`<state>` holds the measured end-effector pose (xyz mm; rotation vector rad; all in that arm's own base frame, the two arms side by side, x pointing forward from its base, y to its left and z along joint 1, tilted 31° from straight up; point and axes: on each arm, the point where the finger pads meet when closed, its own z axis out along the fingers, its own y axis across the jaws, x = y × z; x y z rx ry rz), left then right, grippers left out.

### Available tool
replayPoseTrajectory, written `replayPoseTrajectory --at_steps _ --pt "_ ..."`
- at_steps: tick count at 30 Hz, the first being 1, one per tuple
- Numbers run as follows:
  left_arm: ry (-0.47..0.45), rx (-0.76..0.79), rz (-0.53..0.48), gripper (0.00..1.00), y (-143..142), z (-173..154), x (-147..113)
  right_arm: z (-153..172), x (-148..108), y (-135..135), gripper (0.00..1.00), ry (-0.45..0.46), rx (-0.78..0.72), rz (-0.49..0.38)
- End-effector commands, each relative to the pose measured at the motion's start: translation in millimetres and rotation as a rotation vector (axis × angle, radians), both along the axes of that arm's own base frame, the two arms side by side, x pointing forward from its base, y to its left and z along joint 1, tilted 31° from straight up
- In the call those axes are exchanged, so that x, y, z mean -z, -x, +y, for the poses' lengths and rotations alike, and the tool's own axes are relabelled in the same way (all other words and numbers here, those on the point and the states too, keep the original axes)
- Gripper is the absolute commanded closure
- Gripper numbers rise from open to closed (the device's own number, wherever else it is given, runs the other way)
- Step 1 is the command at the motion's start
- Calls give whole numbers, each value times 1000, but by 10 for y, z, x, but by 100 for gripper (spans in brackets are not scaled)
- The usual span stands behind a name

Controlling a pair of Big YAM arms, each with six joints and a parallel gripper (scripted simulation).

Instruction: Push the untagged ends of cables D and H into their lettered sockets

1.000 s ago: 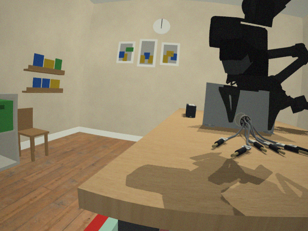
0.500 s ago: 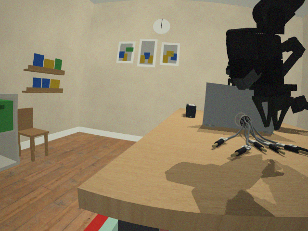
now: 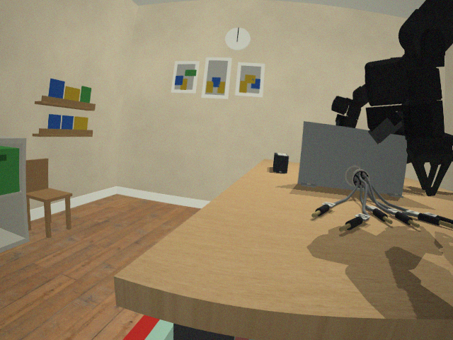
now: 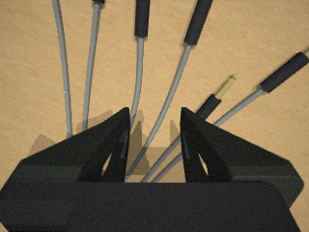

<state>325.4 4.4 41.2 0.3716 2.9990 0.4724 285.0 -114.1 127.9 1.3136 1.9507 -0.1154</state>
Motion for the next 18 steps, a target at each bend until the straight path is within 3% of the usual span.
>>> replayPoseTrajectory --at_steps 1,3,6,18 --pt "-12 214 14 65 23 -59 -11 -83 98 -29 65 -93 135 -48" --pt "-19 246 21 65 37 -21 7 -91 137 -25 65 -115 162 -53" --pt "-57 415 33 65 95 -74 83 -98 439 91 65 -198 261 -32" --pt "-251 830 65 65 243 -1 260 -169 798 126 65 -375 504 -47"
